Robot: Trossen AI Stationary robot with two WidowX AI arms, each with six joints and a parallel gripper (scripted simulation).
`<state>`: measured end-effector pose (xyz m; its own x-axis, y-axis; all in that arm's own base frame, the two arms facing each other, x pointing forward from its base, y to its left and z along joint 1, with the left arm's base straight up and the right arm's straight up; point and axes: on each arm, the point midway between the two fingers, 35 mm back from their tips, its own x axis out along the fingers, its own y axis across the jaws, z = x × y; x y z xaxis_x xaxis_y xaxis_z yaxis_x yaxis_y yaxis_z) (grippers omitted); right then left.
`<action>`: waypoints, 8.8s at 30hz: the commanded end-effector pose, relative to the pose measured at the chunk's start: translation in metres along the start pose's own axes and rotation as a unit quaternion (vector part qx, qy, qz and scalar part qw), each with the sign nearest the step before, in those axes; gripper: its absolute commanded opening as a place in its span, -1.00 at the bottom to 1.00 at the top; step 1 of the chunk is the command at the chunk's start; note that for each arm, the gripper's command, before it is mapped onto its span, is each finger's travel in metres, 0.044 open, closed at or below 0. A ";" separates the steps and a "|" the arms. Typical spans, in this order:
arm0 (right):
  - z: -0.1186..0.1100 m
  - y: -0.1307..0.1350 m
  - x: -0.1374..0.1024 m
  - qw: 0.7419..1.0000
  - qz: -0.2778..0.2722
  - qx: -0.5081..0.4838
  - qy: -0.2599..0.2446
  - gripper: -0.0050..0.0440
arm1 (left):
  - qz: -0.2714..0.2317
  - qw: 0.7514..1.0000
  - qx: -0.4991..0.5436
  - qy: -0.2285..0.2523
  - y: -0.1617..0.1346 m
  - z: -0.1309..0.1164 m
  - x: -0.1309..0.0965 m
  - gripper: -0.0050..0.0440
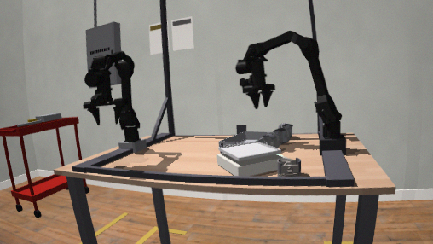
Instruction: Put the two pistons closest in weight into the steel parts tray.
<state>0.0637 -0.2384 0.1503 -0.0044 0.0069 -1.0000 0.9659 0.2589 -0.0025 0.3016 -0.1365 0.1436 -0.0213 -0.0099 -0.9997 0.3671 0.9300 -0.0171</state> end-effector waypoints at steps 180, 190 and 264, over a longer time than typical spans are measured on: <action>0.005 0.000 -0.008 1.000 0.001 0.001 -0.016 0.84 | 0.030 0.681 -0.720 -0.131 0.090 -0.095 0.020 0.75; 0.005 0.000 -0.008 1.000 0.001 0.001 -0.016 0.84 | 0.031 0.681 -0.720 -0.130 0.091 -0.095 0.034 0.75; 0.005 0.000 -0.008 1.000 0.001 0.001 -0.016 0.84 | 0.029 0.683 -0.718 -0.130 0.107 -0.085 0.140 0.75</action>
<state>0.0637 -0.2384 0.1503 -0.0044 0.0069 -1.0000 0.9659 0.2589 -0.0025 0.2536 -0.0083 0.0043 0.1725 0.1538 -0.9729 -0.9365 0.3317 -0.1137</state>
